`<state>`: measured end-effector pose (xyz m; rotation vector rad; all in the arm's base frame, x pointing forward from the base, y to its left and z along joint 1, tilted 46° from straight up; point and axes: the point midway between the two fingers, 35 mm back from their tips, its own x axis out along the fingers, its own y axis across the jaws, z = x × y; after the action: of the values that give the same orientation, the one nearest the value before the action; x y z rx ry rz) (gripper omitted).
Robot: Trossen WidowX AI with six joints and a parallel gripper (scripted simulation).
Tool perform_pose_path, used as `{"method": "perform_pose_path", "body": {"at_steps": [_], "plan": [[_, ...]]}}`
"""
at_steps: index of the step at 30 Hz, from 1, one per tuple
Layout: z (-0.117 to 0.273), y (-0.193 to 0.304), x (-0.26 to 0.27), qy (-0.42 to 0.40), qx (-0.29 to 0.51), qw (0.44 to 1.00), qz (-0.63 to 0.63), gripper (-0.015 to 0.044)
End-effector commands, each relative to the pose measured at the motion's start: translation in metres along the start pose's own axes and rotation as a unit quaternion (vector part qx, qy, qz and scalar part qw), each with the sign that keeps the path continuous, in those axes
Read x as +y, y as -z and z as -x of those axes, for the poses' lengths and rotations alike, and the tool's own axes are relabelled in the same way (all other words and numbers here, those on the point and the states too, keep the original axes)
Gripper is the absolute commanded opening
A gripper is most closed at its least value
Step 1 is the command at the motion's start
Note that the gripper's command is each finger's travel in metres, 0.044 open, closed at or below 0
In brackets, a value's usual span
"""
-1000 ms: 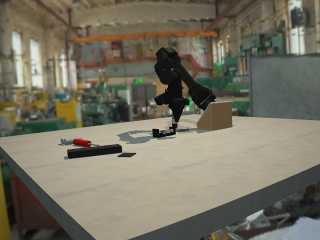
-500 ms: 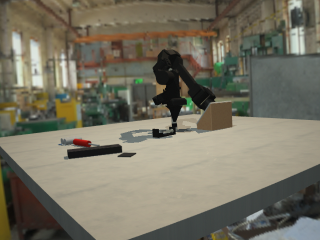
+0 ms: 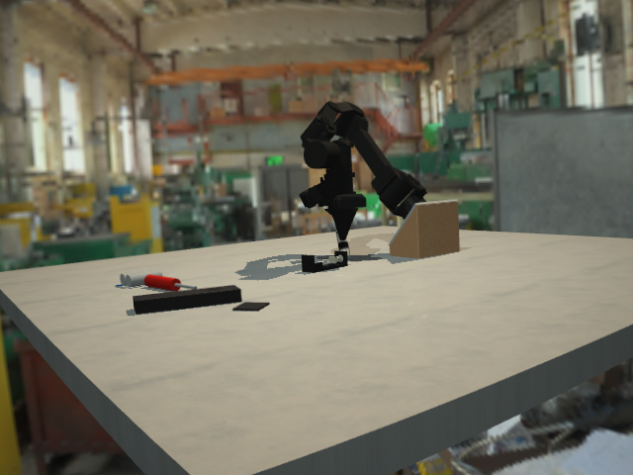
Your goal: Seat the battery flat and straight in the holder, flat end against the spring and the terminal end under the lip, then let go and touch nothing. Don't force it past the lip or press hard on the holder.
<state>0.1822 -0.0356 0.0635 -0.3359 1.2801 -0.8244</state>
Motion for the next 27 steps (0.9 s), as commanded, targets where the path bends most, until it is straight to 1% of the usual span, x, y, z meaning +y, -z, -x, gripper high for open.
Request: {"method": "perform_pose_path", "body": {"at_steps": [1,9,11,20,27], "plan": [[-0.001,0.002,-0.007,0.003,0.0,1.0,0.003,0.0],[0.001,0.001,-0.012,0.001,0.0,1.0,0.0,0.0],[0.01,0.001,-0.011,0.0,0.001,1.0,0.001,0.0],[0.074,0.003,-0.014,0.002,0.002,1.0,0.004,0.0],[0.079,0.003,-0.014,0.003,0.002,1.0,0.004,0.0]]}}
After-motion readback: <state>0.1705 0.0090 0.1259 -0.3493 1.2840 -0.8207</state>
